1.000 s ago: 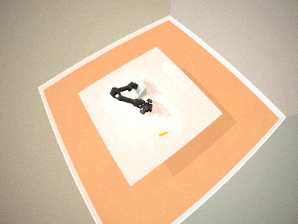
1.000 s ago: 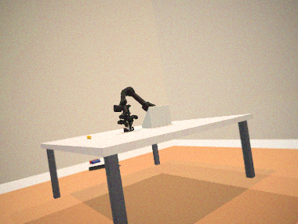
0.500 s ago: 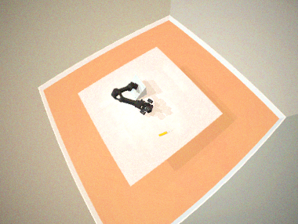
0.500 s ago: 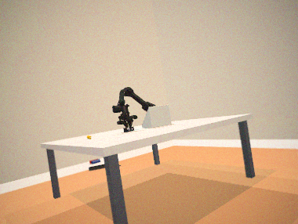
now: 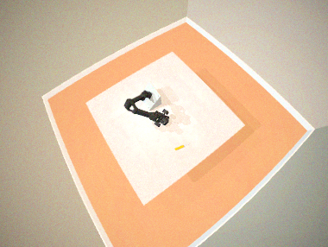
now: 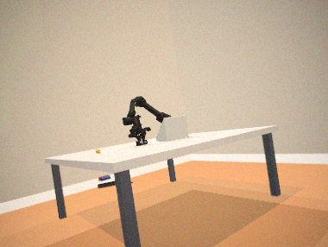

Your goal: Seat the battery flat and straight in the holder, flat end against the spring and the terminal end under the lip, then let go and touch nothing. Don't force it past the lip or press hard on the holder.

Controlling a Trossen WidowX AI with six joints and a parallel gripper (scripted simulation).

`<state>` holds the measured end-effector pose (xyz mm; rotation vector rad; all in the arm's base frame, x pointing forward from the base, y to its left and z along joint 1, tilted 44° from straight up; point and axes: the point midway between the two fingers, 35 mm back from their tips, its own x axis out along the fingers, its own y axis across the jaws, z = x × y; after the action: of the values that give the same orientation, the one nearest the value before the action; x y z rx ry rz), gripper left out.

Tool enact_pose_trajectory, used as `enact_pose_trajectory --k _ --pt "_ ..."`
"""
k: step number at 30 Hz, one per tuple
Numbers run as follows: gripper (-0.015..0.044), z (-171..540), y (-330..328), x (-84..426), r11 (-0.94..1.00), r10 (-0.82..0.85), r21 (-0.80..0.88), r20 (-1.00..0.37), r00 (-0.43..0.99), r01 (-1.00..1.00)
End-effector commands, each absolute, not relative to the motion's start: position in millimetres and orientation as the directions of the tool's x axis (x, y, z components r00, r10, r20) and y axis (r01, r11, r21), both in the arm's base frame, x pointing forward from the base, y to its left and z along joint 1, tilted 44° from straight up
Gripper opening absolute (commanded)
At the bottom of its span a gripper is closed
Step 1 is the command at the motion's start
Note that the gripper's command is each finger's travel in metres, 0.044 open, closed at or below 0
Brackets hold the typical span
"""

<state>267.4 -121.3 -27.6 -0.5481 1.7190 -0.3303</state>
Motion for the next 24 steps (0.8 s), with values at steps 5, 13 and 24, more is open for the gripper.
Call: enact_pose_trajectory --k 5,13,24 --pt "0.0081 -28 -123 268 0.844 -0.532 -0.505 -0.829 -0.17 -0.178" --pt "0.0081 -29 -122 273 0.846 -0.53 -0.503 -0.829 -0.176 -0.177" --pt "0.0081 -30 -122 279 0.849 -0.526 -0.499 -0.829 -0.187 -0.176"
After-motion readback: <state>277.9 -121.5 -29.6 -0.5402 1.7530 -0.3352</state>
